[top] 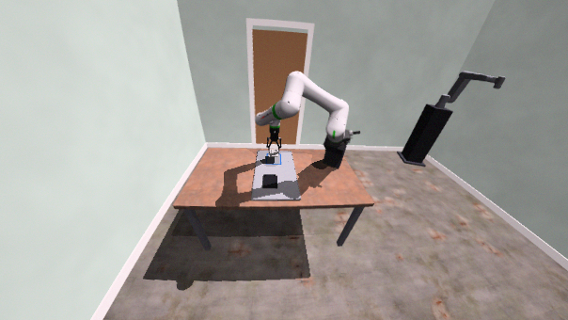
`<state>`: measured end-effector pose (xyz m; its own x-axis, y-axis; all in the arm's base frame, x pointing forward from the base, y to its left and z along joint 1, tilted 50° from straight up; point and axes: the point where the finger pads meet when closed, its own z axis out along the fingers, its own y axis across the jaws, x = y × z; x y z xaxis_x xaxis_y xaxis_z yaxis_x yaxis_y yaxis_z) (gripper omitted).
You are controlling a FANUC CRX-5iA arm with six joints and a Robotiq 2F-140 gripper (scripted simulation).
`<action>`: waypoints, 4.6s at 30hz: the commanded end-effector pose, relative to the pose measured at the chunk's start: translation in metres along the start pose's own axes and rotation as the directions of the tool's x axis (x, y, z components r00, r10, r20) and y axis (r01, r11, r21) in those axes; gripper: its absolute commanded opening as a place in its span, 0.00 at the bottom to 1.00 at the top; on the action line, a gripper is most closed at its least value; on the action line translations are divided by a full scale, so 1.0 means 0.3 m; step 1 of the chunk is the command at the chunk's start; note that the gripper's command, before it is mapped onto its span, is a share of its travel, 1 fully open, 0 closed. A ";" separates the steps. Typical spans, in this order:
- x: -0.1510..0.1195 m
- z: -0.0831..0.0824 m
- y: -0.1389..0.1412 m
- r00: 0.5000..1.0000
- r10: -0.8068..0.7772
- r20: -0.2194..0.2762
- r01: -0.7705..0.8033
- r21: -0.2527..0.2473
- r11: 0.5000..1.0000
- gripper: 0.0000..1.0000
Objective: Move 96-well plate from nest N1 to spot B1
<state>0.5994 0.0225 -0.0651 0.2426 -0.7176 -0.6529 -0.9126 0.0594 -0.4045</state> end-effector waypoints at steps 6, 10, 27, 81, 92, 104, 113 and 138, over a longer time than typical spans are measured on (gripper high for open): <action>0.000 -0.001 0.000 1.000 0.000 0.000 0.000 0.000 1.000 0.00; -0.001 -0.001 -0.001 1.000 0.000 0.000 0.000 0.000 1.000 0.00; -0.002 0.021 -0.001 1.000 0.000 0.000 0.000 0.000 1.000 0.00; -0.003 0.173 -0.001 1.000 0.000 0.000 0.000 0.000 1.000 0.00; -0.003 0.178 -0.001 1.000 0.000 0.000 0.000 0.000 1.000 0.00; -0.003 0.183 -0.001 1.000 0.000 0.000 0.000 0.000 1.000 0.00; -0.003 0.188 -0.001 1.000 0.000 0.000 0.000 0.000 1.000 0.00; -0.003 0.200 -0.001 1.000 0.000 0.000 0.000 0.000 1.000 0.00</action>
<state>0.6191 0.0650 -0.1030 0.2426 -0.7176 -0.6529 -0.9126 0.0595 -0.4045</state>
